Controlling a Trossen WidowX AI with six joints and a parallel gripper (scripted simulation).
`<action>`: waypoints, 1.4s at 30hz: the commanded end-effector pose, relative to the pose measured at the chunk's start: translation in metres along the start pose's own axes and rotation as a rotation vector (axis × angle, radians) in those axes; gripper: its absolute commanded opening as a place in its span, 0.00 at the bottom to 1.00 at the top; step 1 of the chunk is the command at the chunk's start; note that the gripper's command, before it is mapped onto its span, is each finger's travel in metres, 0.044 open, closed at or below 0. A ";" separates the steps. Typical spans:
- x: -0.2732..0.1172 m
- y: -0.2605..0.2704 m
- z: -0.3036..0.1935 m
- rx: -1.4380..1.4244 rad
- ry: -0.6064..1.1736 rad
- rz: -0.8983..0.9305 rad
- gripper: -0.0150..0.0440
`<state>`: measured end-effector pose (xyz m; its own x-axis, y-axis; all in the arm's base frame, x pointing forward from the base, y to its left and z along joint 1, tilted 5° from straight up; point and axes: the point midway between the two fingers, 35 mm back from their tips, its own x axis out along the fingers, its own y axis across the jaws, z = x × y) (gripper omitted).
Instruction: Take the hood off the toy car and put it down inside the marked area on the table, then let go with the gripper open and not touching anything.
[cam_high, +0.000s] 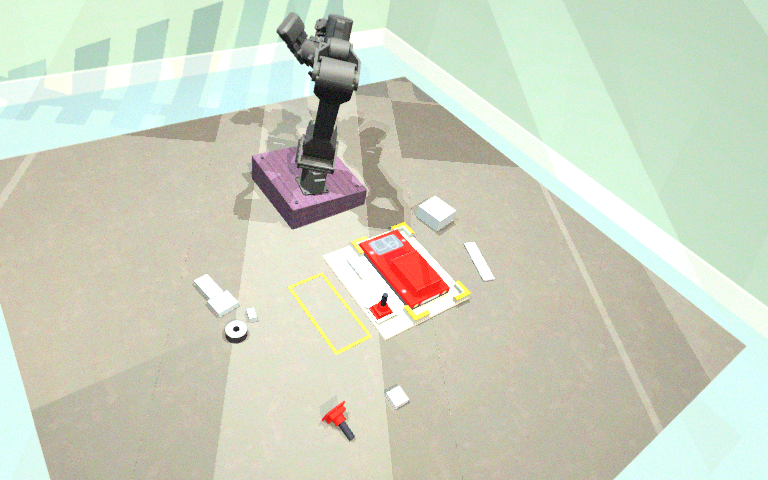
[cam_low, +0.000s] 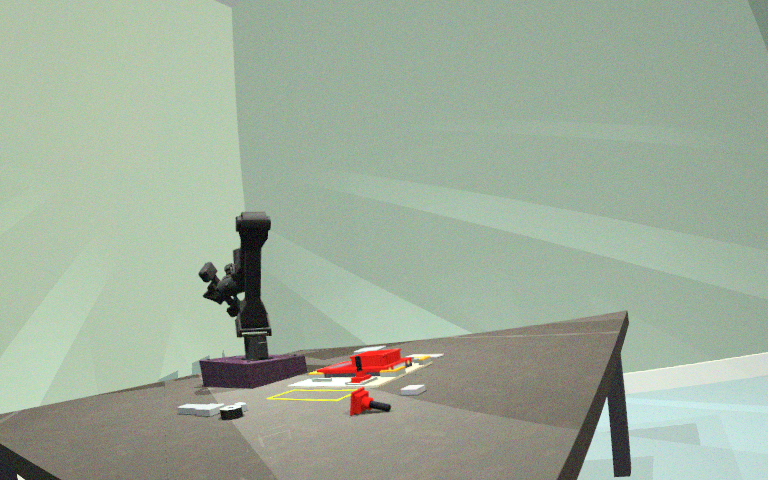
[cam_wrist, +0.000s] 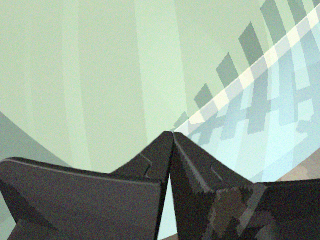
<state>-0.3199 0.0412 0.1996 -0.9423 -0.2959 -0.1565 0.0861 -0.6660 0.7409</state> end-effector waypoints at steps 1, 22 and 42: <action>-0.001 -0.002 0.001 0.002 -0.004 -0.006 0.30; -0.172 -0.180 0.110 0.295 -0.402 -0.766 1.00; -0.435 -0.223 0.049 0.771 -0.718 -1.380 1.00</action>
<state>0.0214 0.3556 0.1360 -0.2220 0.6541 -0.7231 -0.8163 0.2810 0.5047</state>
